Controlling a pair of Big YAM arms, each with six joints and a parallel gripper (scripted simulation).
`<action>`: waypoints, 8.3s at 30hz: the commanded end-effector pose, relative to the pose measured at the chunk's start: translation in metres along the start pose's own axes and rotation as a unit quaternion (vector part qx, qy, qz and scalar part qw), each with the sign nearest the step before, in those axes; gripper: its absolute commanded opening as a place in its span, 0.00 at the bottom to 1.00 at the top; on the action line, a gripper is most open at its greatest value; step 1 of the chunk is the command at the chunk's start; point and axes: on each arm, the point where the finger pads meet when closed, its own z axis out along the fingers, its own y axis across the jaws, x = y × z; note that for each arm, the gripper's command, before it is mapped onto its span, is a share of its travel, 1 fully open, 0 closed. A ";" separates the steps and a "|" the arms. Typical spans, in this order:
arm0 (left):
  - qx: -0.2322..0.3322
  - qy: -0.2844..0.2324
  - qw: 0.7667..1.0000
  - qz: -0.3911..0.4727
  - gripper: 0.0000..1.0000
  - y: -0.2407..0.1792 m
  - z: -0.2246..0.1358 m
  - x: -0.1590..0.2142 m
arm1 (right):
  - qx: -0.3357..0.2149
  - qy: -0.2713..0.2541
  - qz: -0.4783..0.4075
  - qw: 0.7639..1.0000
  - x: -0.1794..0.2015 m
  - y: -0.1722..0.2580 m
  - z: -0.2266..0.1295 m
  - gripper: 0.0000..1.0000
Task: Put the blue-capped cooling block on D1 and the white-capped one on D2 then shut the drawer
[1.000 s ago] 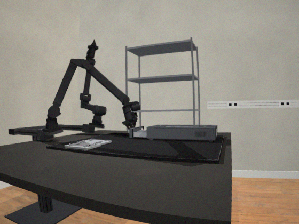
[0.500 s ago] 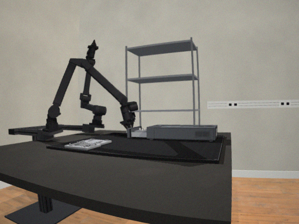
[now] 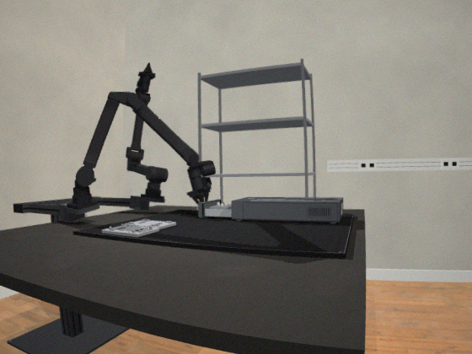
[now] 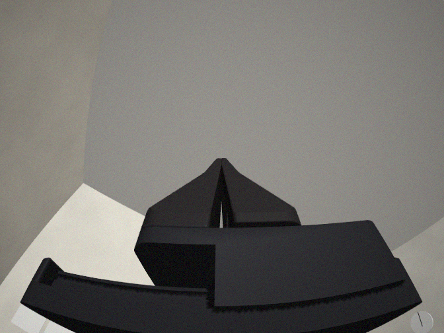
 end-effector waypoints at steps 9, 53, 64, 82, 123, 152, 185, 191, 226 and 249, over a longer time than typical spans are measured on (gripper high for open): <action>0.000 0.017 1.000 0.004 0.00 -0.002 0.008 0.023 | 0.005 -0.013 0.003 1.000 -0.012 0.021 -0.013 0.00; 0.000 0.017 1.000 0.004 0.00 -0.002 0.008 0.023 | -0.009 0.001 -0.004 1.000 -0.007 0.076 -0.013 0.00; 0.000 0.017 1.000 0.004 0.00 -0.002 0.008 0.023 | -0.006 -0.003 -0.002 1.000 -0.008 0.077 -0.016 0.00; 0.000 0.017 1.000 0.004 0.00 -0.002 0.008 0.023 | -0.004 -0.005 -0.001 1.000 -0.009 0.081 -0.017 0.00; 0.000 0.017 1.000 0.004 0.00 -0.002 0.008 0.023 | -0.006 -0.003 -0.002 1.000 -0.008 0.094 -0.018 0.00; 0.000 0.017 1.000 0.004 0.00 -0.002 0.008 0.023 | -0.005 -0.003 -0.002 1.000 -0.008 0.103 -0.021 0.00; 0.000 0.017 1.000 0.004 0.00 -0.002 0.008 0.023 | -0.007 -0.002 -0.003 1.000 -0.007 0.105 -0.021 0.28; 0.000 0.017 1.000 0.004 0.00 -0.002 0.008 0.023 | -0.012 0.005 -0.006 1.000 -0.004 0.108 -0.021 0.28; 0.000 0.017 1.000 0.004 0.00 -0.002 0.008 0.023 | 0.013 -0.025 0.019 0.999 -0.021 0.062 -0.076 0.28; 0.000 0.017 1.000 0.004 0.00 -0.002 0.008 0.023 | 0.014 -0.028 0.015 0.999 -0.022 0.053 -0.104 0.28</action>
